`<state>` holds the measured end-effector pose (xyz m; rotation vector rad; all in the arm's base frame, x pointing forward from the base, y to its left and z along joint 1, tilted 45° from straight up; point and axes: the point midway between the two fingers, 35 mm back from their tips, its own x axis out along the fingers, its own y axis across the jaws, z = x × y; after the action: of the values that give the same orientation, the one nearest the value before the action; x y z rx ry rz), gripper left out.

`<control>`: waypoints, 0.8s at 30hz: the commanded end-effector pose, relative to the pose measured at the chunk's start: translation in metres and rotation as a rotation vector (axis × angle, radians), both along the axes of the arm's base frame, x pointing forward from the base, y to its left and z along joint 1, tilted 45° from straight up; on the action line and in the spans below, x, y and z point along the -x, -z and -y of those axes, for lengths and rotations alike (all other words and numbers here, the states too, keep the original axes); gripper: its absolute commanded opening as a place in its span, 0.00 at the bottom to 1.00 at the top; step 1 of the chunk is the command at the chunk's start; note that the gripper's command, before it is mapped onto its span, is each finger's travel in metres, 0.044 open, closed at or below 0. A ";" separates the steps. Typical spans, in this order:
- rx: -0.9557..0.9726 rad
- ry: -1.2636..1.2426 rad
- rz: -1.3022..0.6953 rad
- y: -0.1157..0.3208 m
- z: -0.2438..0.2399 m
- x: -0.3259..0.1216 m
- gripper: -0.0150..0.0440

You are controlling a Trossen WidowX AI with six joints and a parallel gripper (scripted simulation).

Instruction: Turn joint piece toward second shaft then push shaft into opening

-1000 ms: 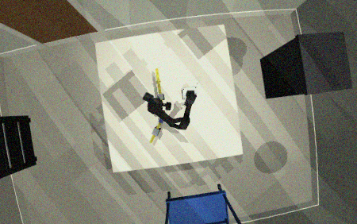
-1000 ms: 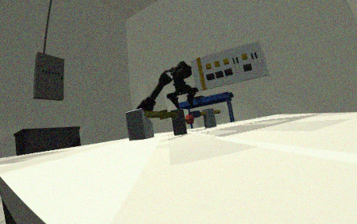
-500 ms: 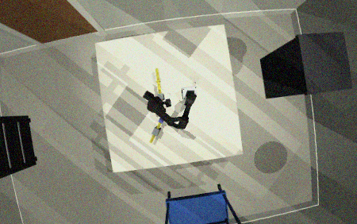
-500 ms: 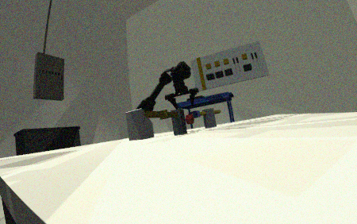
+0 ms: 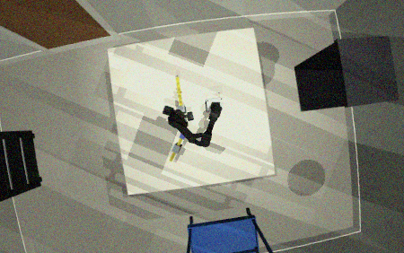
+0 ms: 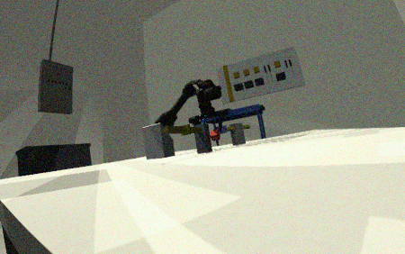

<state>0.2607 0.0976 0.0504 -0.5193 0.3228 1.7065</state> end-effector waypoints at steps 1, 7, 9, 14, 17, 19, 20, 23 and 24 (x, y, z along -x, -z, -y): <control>-0.007 0.001 -0.008 0.014 -0.015 0.005 1.00; -0.009 0.001 -0.009 0.016 -0.022 0.006 1.00; -0.008 0.001 -0.009 0.011 -0.027 0.007 1.00; -0.008 0.001 -0.008 -0.004 -0.041 0.011 1.00; -0.010 0.001 -0.009 -0.013 -0.049 0.014 1.00; -0.012 0.001 -0.009 -0.017 -0.053 0.015 1.00; -0.012 0.001 -0.009 -0.018 -0.053 0.015 1.00; -0.012 0.001 -0.009 -0.017 -0.054 0.015 1.00; -0.011 0.001 -0.009 -0.016 -0.055 0.015 1.00</control>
<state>0.2475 0.1494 0.0663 -0.5123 0.3145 1.7095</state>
